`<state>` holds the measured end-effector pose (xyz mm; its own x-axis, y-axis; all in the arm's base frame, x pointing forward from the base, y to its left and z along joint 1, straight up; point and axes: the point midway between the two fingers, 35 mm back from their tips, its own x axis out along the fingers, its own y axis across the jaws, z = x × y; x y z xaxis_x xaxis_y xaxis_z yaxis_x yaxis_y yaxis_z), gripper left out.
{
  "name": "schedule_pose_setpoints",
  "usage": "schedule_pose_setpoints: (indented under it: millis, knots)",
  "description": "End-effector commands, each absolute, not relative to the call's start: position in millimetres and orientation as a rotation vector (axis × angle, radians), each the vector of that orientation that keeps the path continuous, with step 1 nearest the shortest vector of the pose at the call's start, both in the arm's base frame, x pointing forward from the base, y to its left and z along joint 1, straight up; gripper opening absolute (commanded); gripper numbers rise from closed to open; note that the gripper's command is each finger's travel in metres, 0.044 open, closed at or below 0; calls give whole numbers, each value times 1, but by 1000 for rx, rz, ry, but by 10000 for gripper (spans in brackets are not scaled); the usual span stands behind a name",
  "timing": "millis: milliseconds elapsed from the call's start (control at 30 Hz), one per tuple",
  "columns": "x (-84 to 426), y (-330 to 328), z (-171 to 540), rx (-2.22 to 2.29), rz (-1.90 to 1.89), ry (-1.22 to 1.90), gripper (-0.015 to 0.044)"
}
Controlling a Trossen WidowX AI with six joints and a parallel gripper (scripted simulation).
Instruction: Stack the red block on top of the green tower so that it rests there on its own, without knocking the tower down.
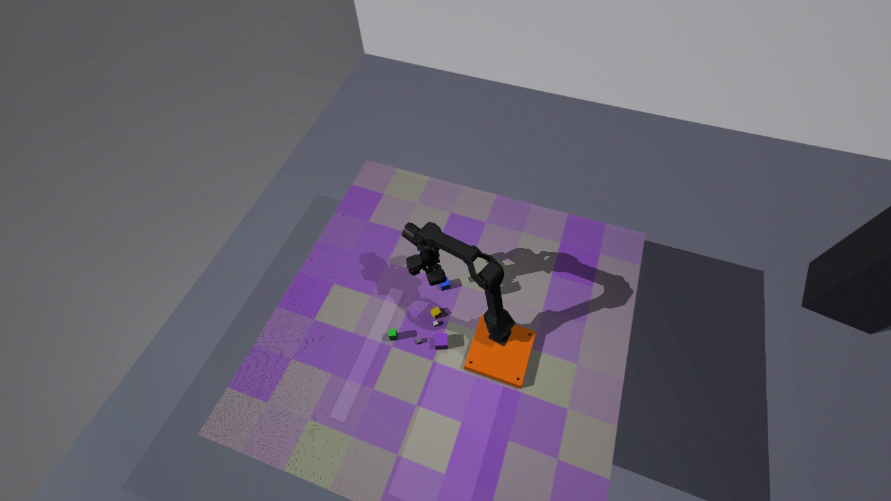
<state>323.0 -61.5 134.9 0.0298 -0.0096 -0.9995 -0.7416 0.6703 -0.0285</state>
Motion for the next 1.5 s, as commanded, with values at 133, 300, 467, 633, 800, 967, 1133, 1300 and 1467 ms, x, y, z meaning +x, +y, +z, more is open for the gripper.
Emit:
schedule_pose_setpoints:
  millis: [133,300,467,633,800,967,1133,1300,1467]
  knots:
    - [339,-20,137,-672,640,1439,0]
    - [346,9,138,-671,641,1436,0]
    - [351,39,139,-670,641,1434,0]
    - [353,69,138,-676,639,1431,0]
    - [353,99,137,-676,640,1429,0]
    - [353,132,138,-669,645,1428,0]
    - [350,166,138,-662,650,1429,0]
    - [344,190,138,-657,654,1430,0]
    - [345,191,129,-657,654,1430,0]
